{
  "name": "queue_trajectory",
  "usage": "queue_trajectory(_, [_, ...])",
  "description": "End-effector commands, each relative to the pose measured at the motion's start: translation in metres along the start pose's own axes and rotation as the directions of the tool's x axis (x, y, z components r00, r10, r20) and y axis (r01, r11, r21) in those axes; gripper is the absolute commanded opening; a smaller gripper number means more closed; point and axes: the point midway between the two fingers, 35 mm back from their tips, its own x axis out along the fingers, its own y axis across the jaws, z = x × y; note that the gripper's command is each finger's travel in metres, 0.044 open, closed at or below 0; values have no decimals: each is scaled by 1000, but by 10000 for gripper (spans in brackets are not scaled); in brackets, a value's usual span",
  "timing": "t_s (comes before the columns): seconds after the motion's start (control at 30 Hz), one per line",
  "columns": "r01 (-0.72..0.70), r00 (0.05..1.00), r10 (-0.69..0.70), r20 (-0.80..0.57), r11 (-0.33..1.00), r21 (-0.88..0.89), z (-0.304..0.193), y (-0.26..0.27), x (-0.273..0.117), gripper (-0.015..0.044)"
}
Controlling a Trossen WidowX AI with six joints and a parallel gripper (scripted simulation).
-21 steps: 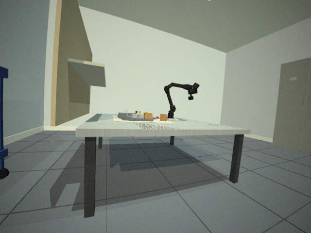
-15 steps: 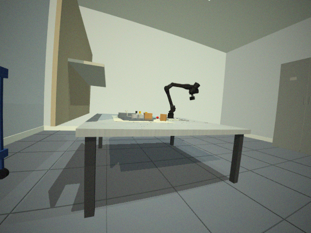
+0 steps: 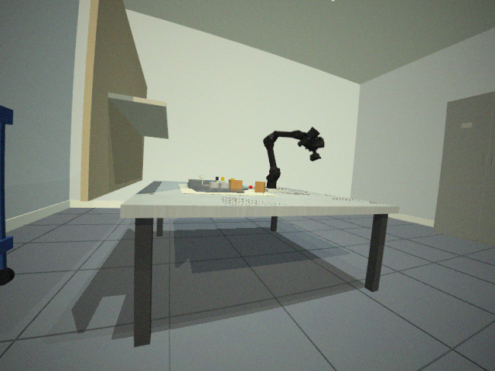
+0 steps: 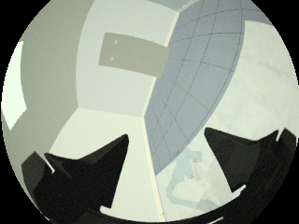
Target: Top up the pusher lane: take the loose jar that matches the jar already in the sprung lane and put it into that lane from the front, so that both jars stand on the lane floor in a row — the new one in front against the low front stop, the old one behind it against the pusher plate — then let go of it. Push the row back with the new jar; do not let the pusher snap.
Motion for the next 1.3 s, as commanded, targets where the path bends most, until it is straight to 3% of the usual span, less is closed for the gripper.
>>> queue_trajectory(0.0, [176,961,-187,204,982,69,39,-45,-50,440])
queue_trajectory(0.27, [396,773,-471,425,882,256,65,-111,-156,440])
queue_trajectory(0.57, [510,484,-724,492,690,513,35,-168,-282,440])
queue_trajectory(0.93, [457,151,-926,347,377,806,-71,-201,-411,440])
queue_trajectory(1.27, [282,-2,-997,74,71,957,-213,-198,-474,440])
